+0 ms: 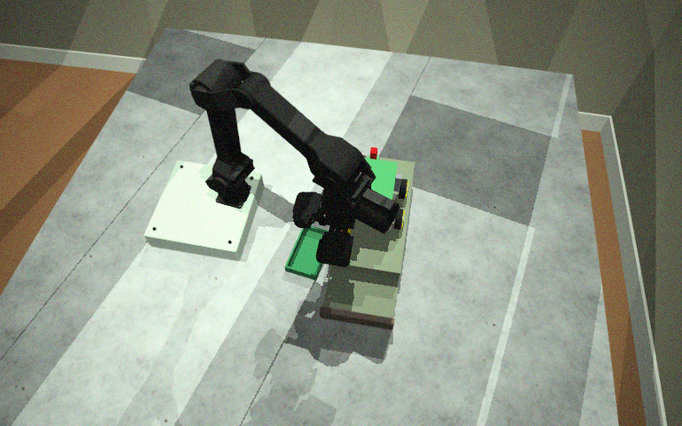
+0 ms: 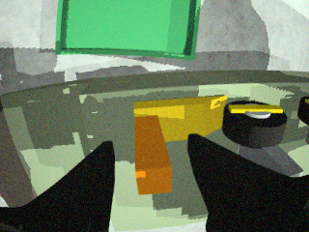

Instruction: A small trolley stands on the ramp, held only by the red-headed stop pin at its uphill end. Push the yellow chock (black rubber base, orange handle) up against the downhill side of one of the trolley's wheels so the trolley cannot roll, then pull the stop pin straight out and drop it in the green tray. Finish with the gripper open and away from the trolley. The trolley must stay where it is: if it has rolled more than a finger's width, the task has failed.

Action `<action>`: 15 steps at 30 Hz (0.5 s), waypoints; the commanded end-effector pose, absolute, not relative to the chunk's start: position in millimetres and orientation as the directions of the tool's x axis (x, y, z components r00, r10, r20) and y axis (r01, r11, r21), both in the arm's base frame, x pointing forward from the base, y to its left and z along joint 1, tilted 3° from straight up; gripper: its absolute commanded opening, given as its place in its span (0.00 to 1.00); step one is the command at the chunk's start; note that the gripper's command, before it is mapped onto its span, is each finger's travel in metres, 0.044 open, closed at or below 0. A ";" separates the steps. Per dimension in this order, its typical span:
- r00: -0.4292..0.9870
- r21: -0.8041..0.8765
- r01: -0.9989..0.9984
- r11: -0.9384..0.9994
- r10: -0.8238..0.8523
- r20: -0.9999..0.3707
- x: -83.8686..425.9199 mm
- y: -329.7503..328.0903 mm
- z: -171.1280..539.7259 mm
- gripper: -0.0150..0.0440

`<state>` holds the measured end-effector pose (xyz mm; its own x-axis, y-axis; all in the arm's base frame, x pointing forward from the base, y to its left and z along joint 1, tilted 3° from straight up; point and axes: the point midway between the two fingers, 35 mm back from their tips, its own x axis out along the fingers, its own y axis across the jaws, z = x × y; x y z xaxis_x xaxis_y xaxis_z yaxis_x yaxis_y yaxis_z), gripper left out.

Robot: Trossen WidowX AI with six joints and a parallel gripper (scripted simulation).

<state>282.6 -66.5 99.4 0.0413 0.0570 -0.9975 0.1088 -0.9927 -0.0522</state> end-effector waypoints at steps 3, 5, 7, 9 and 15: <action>0.050 -0.055 0.112 -0.992 0.061 -0.997 282.1 -67.9 120.1 0.58; 0.050 -0.055 0.112 -0.992 0.061 -0.997 282.0 -68.5 128.3 0.58; 0.050 -0.055 0.112 -0.992 0.061 -0.997 281.9 -69.0 136.0 0.58; 0.050 -0.055 0.112 -0.992 0.061 -0.997 281.7 -69.4 143.8 0.58; 0.049 -0.052 0.105 -0.993 0.057 -0.997 281.9 -69.8 141.6 0.75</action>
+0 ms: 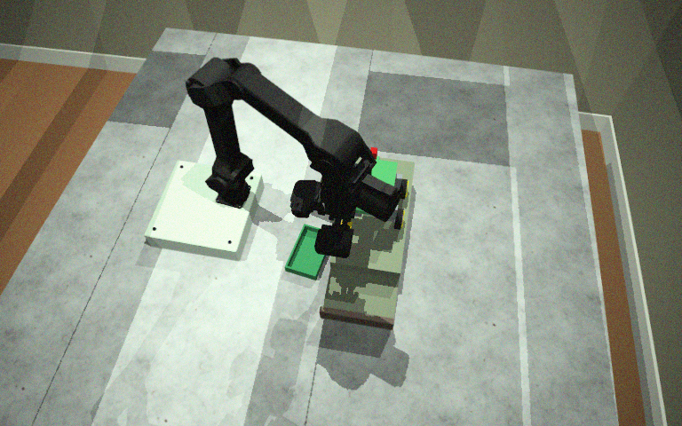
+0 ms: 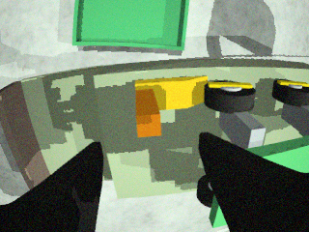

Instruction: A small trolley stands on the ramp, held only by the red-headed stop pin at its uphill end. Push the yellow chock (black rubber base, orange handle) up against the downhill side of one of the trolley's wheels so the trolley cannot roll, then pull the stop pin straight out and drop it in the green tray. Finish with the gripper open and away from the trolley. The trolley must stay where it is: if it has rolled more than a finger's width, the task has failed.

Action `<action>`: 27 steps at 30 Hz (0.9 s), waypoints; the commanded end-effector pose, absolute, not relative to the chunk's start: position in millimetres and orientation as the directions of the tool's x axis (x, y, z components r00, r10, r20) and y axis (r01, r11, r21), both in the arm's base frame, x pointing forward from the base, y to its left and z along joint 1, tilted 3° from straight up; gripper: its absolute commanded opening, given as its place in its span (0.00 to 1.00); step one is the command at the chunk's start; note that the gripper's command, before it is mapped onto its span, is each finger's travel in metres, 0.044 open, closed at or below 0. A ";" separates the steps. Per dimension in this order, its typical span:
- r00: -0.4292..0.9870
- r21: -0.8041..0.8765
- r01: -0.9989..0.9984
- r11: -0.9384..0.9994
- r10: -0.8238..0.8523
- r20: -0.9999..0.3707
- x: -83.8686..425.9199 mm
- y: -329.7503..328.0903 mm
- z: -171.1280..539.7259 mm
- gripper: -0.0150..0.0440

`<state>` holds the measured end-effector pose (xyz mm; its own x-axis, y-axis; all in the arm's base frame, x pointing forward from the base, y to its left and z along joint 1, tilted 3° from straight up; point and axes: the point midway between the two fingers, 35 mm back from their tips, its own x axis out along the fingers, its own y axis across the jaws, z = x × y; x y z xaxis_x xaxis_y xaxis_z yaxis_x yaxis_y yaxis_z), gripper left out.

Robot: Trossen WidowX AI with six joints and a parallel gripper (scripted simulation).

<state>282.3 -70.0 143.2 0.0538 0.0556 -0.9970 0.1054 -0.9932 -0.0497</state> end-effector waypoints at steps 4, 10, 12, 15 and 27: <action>0.071 -0.034 0.181 -0.983 0.048 -0.996 286.1 -67.1 145.2 0.58; 0.151 0.045 0.455 -0.890 0.027 -0.988 300.7 -52.6 159.5 0.58; 0.196 0.097 0.523 -0.847 0.009 -0.981 306.4 -49.5 162.6 0.58; 0.194 0.095 0.670 -0.736 0.050 -0.980 311.4 -24.3 166.2 0.58; 0.076 0.056 0.994 -0.097 0.225 -0.971 304.0 85.9 180.3 0.58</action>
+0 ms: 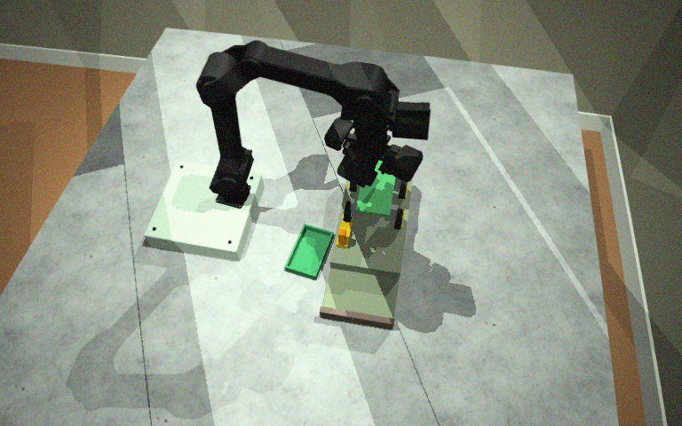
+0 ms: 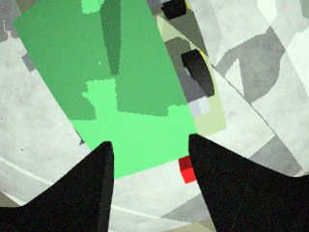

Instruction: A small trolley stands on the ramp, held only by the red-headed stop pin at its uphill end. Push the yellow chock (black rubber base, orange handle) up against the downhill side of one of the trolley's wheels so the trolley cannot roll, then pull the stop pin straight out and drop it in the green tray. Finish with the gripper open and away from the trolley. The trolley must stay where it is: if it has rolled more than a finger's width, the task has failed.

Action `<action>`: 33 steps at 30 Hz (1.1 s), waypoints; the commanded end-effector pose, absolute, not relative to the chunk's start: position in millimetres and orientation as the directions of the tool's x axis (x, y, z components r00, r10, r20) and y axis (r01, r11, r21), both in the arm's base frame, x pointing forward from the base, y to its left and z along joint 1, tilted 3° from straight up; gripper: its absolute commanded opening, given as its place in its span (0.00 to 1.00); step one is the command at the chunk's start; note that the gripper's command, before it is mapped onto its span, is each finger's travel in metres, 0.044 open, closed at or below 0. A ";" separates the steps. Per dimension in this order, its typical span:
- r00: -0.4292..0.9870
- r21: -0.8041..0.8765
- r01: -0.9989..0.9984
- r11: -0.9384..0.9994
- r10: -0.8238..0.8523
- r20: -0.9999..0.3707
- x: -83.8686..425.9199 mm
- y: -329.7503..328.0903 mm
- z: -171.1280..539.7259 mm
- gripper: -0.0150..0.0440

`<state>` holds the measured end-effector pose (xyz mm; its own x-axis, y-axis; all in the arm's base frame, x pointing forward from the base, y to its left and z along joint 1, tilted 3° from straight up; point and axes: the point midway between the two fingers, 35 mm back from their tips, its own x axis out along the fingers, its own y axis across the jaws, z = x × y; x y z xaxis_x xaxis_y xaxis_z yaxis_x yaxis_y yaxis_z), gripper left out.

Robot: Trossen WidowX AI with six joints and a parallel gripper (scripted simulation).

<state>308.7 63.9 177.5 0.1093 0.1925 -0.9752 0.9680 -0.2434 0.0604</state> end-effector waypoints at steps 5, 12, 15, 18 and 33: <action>0.028 0.058 0.992 0.109 0.262 -0.965 294.8 116.4 184.8 0.58; 0.028 0.058 0.992 0.109 0.263 -0.965 295.0 116.9 182.7 0.58; 0.028 0.058 0.992 0.109 0.263 -0.965 295.3 117.9 178.1 0.58; 0.028 0.058 0.992 0.109 0.263 -0.964 295.5 119.2 173.4 0.58; 0.028 0.058 0.992 0.109 0.263 -0.964 295.6 124.4 155.7 0.58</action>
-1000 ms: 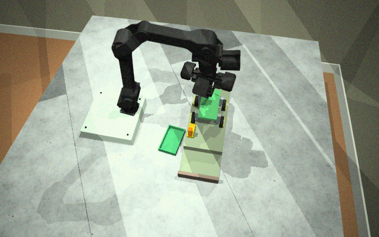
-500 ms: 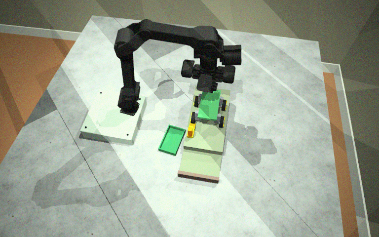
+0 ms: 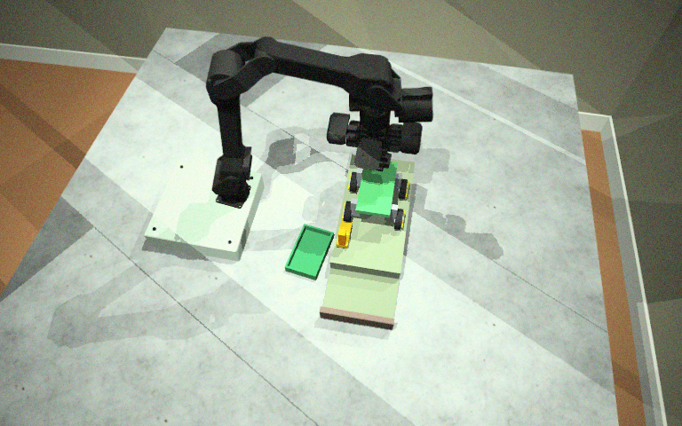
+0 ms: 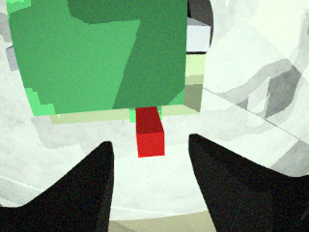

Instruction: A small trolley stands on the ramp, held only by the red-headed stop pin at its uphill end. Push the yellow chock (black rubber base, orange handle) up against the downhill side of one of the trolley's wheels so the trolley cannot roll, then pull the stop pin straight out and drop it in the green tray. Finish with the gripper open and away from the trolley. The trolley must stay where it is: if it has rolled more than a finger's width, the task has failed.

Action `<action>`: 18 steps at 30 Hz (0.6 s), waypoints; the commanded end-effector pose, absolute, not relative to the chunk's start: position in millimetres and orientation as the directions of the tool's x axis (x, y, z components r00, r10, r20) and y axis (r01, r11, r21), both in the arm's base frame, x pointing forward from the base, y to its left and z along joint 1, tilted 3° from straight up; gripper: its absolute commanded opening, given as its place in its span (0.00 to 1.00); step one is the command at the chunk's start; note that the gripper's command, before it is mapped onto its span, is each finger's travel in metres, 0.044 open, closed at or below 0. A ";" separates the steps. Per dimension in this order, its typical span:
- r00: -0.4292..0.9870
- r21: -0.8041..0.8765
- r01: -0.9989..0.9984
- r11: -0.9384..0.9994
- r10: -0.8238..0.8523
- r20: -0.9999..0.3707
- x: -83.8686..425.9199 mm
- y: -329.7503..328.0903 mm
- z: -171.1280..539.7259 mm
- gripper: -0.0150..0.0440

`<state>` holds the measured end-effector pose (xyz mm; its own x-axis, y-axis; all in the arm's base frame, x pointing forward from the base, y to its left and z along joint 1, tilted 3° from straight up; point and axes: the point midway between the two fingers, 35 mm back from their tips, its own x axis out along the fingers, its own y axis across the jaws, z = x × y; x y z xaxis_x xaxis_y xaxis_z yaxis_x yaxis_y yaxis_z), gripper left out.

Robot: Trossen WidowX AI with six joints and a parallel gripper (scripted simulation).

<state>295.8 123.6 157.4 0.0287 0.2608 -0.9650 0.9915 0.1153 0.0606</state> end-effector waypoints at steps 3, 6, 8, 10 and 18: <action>0.028 0.058 0.992 0.109 0.263 -0.964 295.8 125.2 152.4 0.58; 0.028 0.058 0.992 0.109 0.263 -0.964 296.2 126.4 148.0 0.58; 0.028 0.058 0.992 0.109 0.264 -0.964 296.5 127.2 145.3 0.58; 0.028 0.058 0.992 0.109 0.264 -0.964 296.6 128.0 142.5 0.58; 0.028 0.058 0.992 0.109 0.264 -0.964 297.0 131.0 131.5 0.58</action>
